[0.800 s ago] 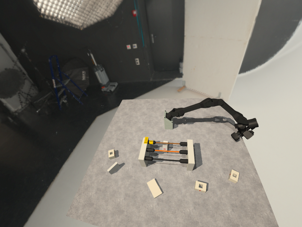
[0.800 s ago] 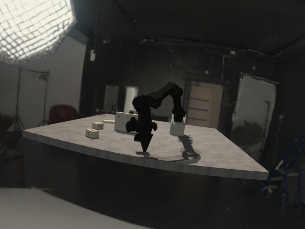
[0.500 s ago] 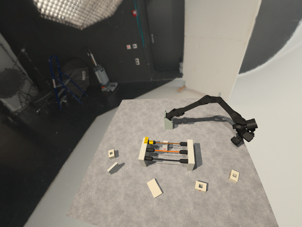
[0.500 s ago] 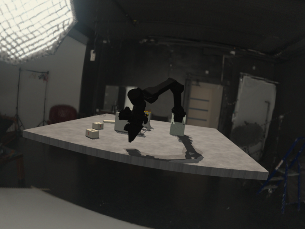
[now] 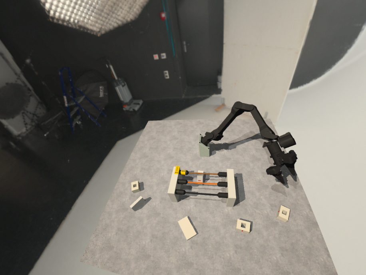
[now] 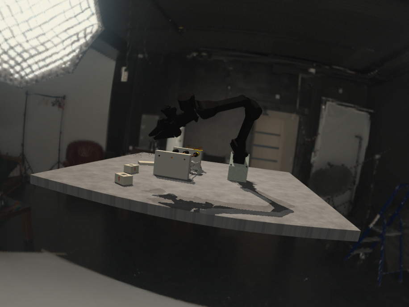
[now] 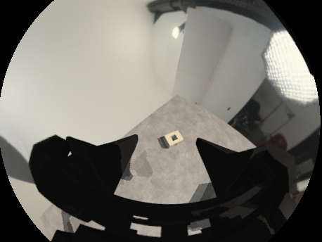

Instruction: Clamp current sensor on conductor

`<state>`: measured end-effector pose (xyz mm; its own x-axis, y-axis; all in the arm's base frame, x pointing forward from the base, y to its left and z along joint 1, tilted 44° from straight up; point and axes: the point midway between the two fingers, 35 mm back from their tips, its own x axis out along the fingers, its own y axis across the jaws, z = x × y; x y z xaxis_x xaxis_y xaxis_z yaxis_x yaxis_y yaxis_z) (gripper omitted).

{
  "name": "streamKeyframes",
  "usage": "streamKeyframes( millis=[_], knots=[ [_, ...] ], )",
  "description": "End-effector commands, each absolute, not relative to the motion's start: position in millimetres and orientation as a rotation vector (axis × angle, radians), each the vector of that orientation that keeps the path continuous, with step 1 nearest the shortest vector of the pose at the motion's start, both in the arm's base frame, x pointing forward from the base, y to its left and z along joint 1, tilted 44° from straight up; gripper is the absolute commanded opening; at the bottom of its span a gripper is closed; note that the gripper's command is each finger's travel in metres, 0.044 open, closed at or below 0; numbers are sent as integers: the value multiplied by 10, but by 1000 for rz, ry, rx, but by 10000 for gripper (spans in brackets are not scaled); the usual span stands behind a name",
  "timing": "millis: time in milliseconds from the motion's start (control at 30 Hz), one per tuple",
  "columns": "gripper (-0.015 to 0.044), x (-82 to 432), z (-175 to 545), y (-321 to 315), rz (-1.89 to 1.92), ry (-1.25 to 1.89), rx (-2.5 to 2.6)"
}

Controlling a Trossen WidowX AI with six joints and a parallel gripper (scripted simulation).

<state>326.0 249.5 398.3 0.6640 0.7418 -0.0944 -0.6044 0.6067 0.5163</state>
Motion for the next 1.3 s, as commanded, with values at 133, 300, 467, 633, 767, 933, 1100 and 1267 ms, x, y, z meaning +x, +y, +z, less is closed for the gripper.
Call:
streamKeyframes(
  millis=[133, 300, 467, 633, 767, 933, 1100, 1267],
  knots=[
    [440, 3423, 3646, 1127, 393, 69, 240],
    [440, 3282, 3375, 345, 130, -22, 80],
    [440, 3157, 3229, 0, 0, -50, 0],
    [440, 3157, 3229, 0, 0, -50, 0],
    [440, 3211, 3146, -48, -8, -10, -6],
    [440, 3485, 2502, -457, -58, 282, -3],
    [440, 3533, 1789, -915, -91, 584, 73],
    [440, 3350, 1073, -1308, -91, 874, 225]
  ],
)
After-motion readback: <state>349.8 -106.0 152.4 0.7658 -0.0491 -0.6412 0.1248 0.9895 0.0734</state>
